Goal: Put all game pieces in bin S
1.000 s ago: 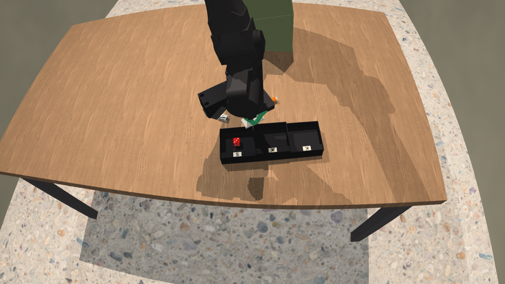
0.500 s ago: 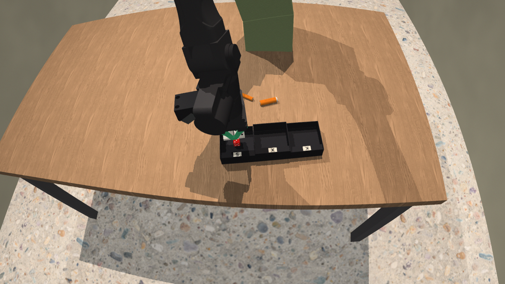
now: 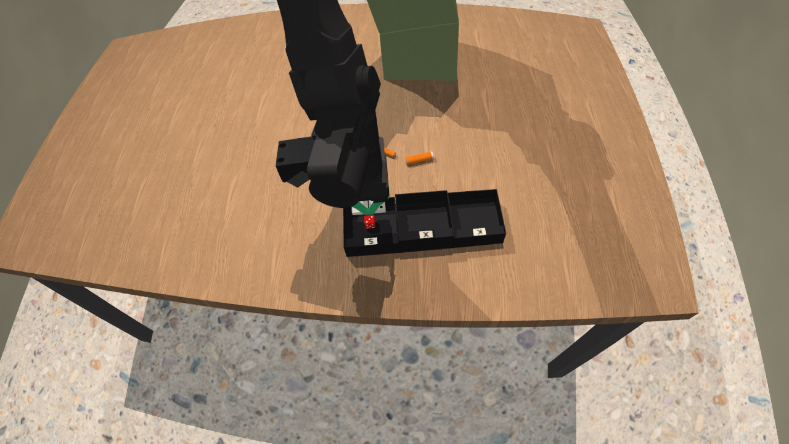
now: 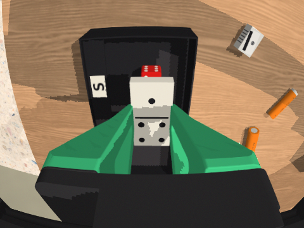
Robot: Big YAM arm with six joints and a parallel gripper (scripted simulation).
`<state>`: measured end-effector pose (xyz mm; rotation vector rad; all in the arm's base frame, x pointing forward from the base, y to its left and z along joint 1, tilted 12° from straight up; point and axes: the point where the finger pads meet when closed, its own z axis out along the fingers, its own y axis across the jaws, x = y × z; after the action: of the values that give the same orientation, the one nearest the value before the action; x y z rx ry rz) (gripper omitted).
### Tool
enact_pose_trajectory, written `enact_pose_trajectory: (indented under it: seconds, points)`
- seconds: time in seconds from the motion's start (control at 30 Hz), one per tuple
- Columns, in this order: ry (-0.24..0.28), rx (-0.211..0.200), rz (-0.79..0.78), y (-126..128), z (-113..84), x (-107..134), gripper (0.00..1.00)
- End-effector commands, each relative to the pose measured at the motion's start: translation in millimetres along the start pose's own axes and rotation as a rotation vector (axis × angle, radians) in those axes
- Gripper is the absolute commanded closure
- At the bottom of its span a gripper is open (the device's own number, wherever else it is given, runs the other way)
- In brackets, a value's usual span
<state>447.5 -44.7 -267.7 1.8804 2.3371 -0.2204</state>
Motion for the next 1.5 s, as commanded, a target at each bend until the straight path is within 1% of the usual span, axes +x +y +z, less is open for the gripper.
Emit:
enact_pose_trajectory:
  seconds: [0.0, 0.03, 0.07, 0.43, 0.57, 0.63, 0.73, 0.87, 0.97, 1.1, 1.13, 1.17, 1.2, 1.33, 1.37, 1.47]
  points:
    - [-0.015, -0.037, 0.019, 22.1, -11.2, -8.0, 0.79]
    - [-0.012, -0.022, 0.016, 14.6, 2.3, -5.8, 0.79]
    - [-0.013, -0.029, 0.018, 15.8, 4.7, -7.9, 0.79]
    - [-0.013, -0.026, 0.009, 14.0, 27.6, -9.7, 0.79]
    - [-0.011, -0.020, 0.005, 13.3, 29.9, -8.5, 0.79]
    - [-0.014, -0.029, 0.009, 19.9, 20.6, -14.0, 0.79]
    - [-0.012, -0.023, 0.008, 19.9, 21.3, -14.6, 0.79]
    - [-0.015, -0.035, 0.009, 23.2, 20.1, -15.6, 0.79]
    - [-0.014, -0.031, 0.007, 13.5, 19.9, -11.1, 0.79]
    - [-0.014, -0.031, 0.007, 12.9, 18.3, -11.4, 0.79]
    - [-0.016, -0.037, 0.008, 14.2, 17.3, -11.9, 0.79]
    - [-0.016, -0.037, 0.008, 14.0, 17.0, -12.1, 0.69]
    - [-0.015, -0.033, 0.007, 12.8, 16.9, -12.0, 0.69]
    - [-0.016, -0.038, 0.009, 13.8, 15.9, -13.1, 0.69]
    - [-0.011, -0.027, 0.006, 13.4, 21.1, -6.6, 0.69]
    - [-0.011, -0.027, 0.006, 13.2, 21.1, -6.6, 0.69]
